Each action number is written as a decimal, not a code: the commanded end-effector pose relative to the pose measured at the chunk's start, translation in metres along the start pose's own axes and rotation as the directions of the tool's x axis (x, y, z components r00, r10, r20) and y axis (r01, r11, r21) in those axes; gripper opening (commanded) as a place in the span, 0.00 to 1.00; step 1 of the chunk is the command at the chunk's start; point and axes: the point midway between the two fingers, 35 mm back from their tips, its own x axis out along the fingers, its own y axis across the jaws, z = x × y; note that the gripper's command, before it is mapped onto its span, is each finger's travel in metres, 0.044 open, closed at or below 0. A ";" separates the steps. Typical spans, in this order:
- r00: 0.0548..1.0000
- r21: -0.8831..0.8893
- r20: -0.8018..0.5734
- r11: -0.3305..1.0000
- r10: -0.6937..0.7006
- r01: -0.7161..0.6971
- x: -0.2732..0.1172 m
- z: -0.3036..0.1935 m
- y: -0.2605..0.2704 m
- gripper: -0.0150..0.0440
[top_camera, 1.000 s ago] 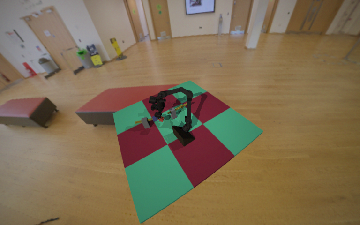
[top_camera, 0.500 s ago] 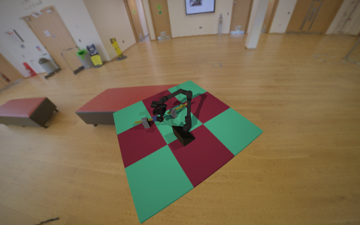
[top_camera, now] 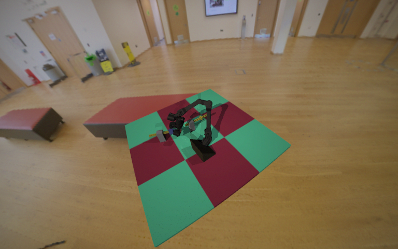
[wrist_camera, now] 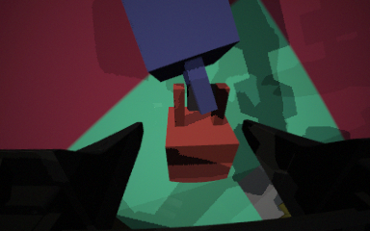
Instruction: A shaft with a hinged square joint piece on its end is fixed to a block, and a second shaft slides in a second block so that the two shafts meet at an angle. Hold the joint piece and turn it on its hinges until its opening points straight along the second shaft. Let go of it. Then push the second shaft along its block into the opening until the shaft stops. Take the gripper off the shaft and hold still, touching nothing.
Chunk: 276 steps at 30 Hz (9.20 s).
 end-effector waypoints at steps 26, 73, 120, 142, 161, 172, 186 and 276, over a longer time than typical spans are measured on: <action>1.000 -0.009 -0.007 1.000 -0.003 0.003 0.018 -0.002 0.001 0.56; 1.000 -0.009 -0.007 1.000 -0.003 0.003 0.018 -0.002 0.001 0.56; 1.000 -0.004 -0.007 1.000 -0.003 0.003 0.018 -0.002 0.001 0.50; 0.996 -0.114 -0.088 0.993 0.016 -0.026 0.015 -0.002 -0.004 0.25; 0.965 -0.352 -0.262 0.932 -0.003 -0.093 0.009 -0.001 -0.013 0.25; 0.938 -0.479 -0.343 0.868 -0.051 -0.128 0.006 0.001 -0.018 0.25; 0.905 -0.605 -0.407 0.779 -0.125 -0.164 0.003 0.005 -0.023 0.25; 0.994 -0.128 -0.075 0.987 0.083 -0.092 -0.085 0.034 -0.025 1.00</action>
